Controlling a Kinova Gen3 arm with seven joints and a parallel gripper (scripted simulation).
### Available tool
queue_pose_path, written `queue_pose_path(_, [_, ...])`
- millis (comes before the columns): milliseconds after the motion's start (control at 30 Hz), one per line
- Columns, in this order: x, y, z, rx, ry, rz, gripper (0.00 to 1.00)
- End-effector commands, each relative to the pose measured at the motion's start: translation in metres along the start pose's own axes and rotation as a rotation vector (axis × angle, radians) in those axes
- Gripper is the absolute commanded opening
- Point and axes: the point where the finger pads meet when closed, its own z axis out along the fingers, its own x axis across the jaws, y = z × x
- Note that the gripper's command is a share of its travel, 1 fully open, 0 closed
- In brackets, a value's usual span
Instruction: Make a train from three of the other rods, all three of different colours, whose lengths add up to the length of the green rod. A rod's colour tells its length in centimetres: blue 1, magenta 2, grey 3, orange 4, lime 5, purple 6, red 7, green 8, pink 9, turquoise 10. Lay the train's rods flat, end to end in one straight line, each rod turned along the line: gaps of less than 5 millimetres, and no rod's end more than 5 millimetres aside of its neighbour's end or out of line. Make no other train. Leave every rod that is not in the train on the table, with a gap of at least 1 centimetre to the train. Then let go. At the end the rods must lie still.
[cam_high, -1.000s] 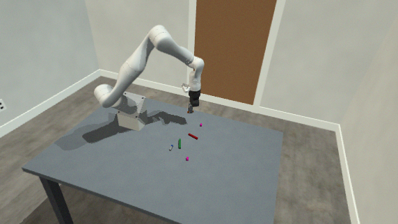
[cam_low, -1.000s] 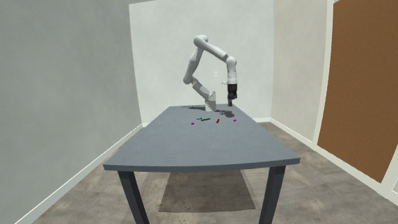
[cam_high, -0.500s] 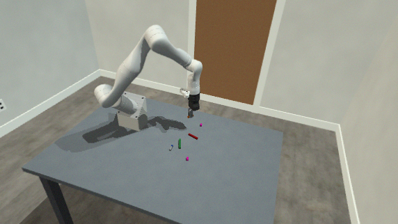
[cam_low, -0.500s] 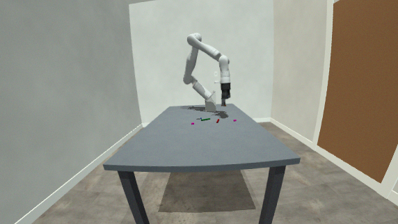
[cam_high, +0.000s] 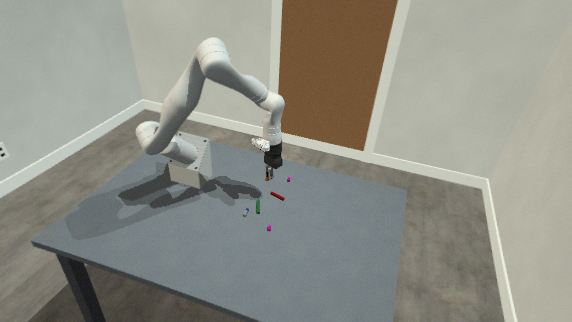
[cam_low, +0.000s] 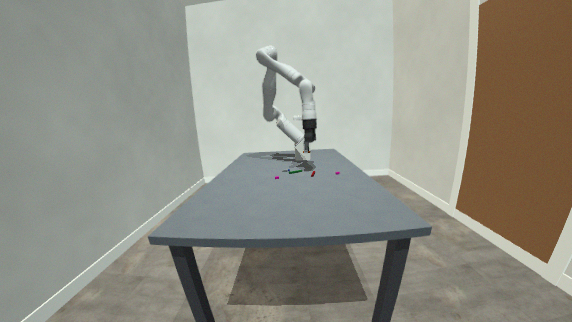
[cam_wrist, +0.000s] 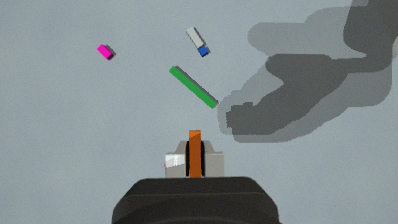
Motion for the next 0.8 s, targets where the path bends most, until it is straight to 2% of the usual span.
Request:
queue_pose_path(0, [-0.009, -0.019, -0.003, -0.006, 0.007, -0.022, 0.24])
queue_pose_path(300, [-0.024, -0.074, -0.001, 0.007, 0.013, -0.211, 0.24])
queue_pose_path(367, [-0.024, -0.074, -0.001, 0.007, 0.013, -0.211, 0.24])
queue_pose_path(767, [-0.027, -0.131, 0.005, 0.024, 0.037, -0.415, 0.24])
